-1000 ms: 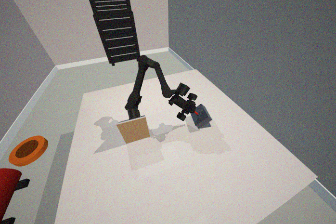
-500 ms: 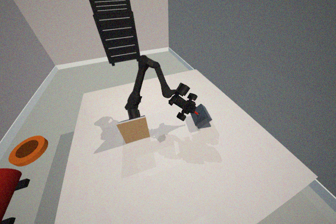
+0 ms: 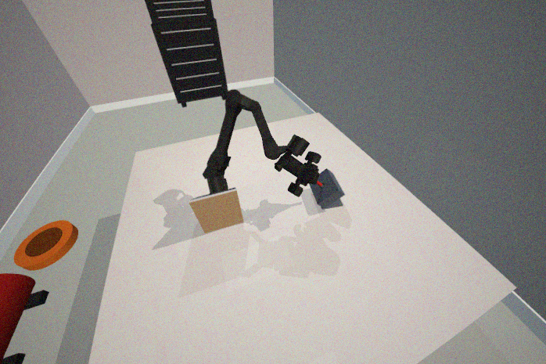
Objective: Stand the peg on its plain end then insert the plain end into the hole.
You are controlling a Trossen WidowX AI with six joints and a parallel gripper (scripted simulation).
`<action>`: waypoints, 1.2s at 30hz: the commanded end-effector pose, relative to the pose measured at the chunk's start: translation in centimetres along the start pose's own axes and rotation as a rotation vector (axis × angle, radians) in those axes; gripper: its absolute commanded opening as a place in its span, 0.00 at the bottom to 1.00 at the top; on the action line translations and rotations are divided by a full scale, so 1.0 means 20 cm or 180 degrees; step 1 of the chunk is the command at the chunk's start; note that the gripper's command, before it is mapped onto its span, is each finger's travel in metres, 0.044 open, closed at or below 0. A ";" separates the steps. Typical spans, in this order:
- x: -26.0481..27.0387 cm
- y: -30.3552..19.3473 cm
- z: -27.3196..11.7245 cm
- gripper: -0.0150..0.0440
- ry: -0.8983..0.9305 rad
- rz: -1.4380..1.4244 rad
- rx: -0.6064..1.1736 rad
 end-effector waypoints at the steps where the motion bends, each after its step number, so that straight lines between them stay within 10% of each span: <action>1: 0.00 0.01 0.01 0.25 0.0002 0.0005 -0.0005; 36: 0.00 0.01 0.12 0.25 0.0005 0.0006 -0.0002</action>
Point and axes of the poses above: the point midway between the two fingers, 35 mm back from their tips, its own z axis out along the fingers, its own x axis across the jaws, y = z × x, the point moved 7 cm from there along -z, back along the fingers, and after that the axes turned 13 degrees about z, right-handed, at the moved point
